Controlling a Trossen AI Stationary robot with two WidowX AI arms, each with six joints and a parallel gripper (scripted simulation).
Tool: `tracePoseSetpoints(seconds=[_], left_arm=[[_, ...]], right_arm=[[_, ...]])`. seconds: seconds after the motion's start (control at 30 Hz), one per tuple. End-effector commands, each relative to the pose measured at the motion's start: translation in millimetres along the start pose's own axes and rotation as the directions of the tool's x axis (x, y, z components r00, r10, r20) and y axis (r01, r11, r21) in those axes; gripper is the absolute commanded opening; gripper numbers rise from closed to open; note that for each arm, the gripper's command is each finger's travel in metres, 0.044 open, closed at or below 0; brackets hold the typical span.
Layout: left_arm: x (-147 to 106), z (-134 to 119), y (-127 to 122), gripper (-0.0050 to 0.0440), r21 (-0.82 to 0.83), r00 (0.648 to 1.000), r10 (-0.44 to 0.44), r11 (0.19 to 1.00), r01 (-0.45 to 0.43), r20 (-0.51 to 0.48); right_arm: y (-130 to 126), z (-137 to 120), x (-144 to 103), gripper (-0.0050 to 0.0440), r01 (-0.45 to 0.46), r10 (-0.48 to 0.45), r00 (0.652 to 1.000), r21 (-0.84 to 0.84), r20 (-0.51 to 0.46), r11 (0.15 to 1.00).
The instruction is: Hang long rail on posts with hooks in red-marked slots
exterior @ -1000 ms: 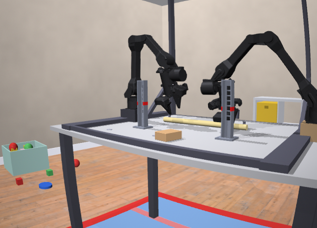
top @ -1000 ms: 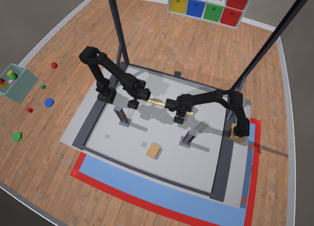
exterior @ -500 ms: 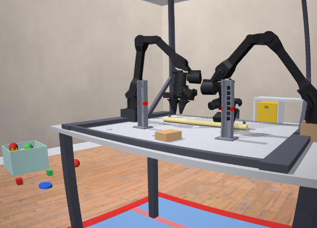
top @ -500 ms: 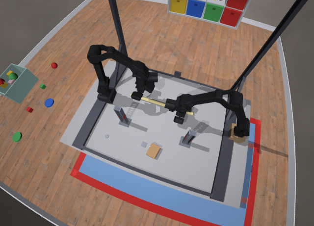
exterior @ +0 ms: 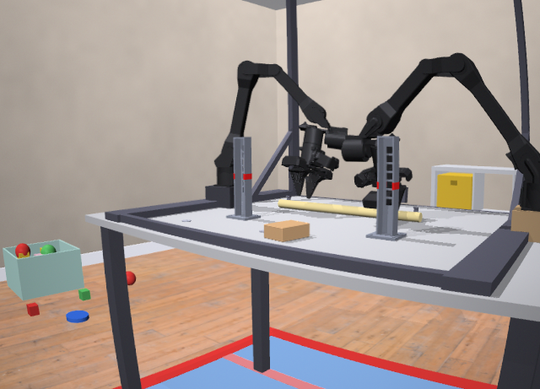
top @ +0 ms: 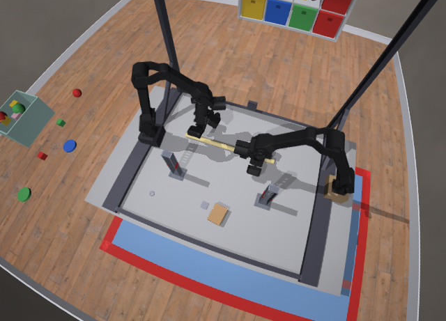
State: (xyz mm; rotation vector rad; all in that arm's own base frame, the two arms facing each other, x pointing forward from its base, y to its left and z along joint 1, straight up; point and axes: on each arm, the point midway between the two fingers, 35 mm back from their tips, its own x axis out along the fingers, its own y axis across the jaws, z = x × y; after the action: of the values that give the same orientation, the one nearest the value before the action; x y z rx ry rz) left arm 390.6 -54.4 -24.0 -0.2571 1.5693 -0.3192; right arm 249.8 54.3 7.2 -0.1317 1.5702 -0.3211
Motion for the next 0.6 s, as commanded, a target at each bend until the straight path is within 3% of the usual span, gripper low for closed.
tracePoseSetpoints(seconds=[0.0,0.57], left_arm=[[-6.7,4.4,-3.1,-0.005,0.012,1.0,-0.004,1.0,0.004,0.023],[-6.7,4.4,-3.1,-0.005,0.012,1.0,-0.004,1.0,0.004,0.023]], right_arm=[[-1.8,-1.5,6.3,0.0225,0.005,-0.005,1.0,0.007,-0.005,1.0],[-2.0,-1.8,29.1,0.0225,0.005,-0.005,1.0,0.002,-0.005,1.0]])
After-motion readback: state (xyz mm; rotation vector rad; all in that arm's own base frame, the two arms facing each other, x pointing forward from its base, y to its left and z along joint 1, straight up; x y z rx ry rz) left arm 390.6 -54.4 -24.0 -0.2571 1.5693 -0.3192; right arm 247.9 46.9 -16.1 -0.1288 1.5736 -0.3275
